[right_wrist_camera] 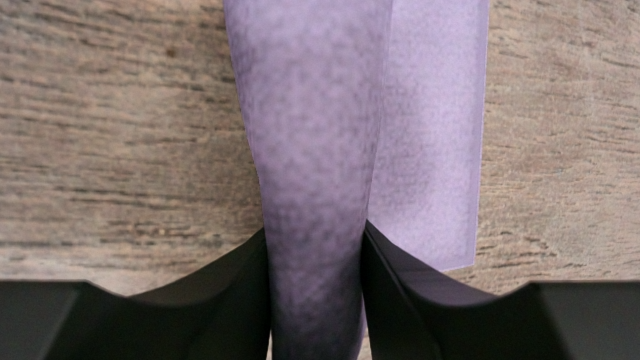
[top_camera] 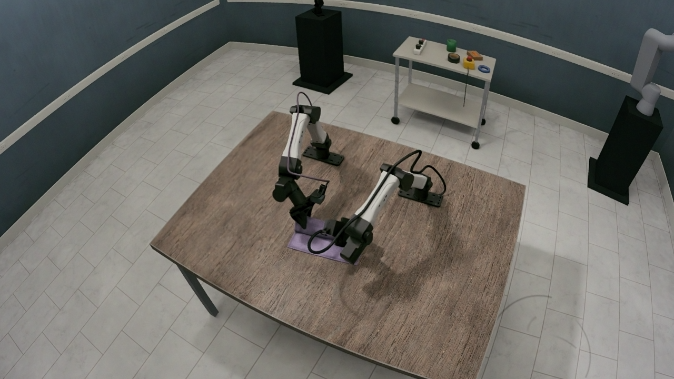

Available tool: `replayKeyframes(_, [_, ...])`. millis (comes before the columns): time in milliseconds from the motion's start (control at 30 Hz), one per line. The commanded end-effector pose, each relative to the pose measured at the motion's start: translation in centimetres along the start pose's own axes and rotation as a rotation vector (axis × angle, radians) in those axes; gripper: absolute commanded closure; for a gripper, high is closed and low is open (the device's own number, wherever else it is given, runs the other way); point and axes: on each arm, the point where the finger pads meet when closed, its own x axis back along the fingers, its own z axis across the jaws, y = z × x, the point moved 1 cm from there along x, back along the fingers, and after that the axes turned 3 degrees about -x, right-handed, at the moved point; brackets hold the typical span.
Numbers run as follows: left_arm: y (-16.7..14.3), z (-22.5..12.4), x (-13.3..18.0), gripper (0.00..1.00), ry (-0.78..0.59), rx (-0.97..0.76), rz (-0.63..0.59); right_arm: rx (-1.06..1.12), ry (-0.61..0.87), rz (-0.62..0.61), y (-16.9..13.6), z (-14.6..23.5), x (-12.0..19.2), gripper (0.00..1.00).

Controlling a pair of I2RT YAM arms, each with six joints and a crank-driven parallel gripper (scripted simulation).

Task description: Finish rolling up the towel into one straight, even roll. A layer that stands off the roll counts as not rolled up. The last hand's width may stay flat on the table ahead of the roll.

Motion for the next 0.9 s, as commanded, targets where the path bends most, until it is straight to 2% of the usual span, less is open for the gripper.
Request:
replayKeyframes(0, [0.8,-0.3,0.7,0.31,-0.054,-0.005,0.000,0.015,-0.012,-0.011,-0.1,-0.8,-0.2,0.64])
replayKeyframes(167, [1.0,-0.5,0.9,0.15,-0.054,-0.005,0.000,0.015,-0.012,-0.011,-0.1,-0.8,-0.2,0.64])
replayKeyframes(300, [1.0,-0.4,1.8,0.15,-0.054,-0.005,0.000,0.004,0.002,-0.009,-0.1,-0.8,-0.2,0.64])
replayKeyframes(467, [1.0,-0.3,4.4,0.15,-0.054,-0.005,0.000,-0.037,0.053,-0.004,0.0,-0.9,-0.1,0.64])
replayKeyframes(533, [1.0,-0.3,4.4,0.15,-0.054,-0.005,0.000,-0.037,0.053,-0.004,0.0,-0.9,-0.1,0.64])
replayKeyframes(733, [1.0,-0.1,7.4,0.15,-0.054,-0.005,0.000,-0.119,0.154,0.005,0.1,-1.1,-0.1,0.64])
replayKeyframes(867, [1.0,-0.1,7.9,0.15,-0.052,-0.006,0.000,-0.188,0.238,0.013,0.1,-1.2,0.0,0.64])
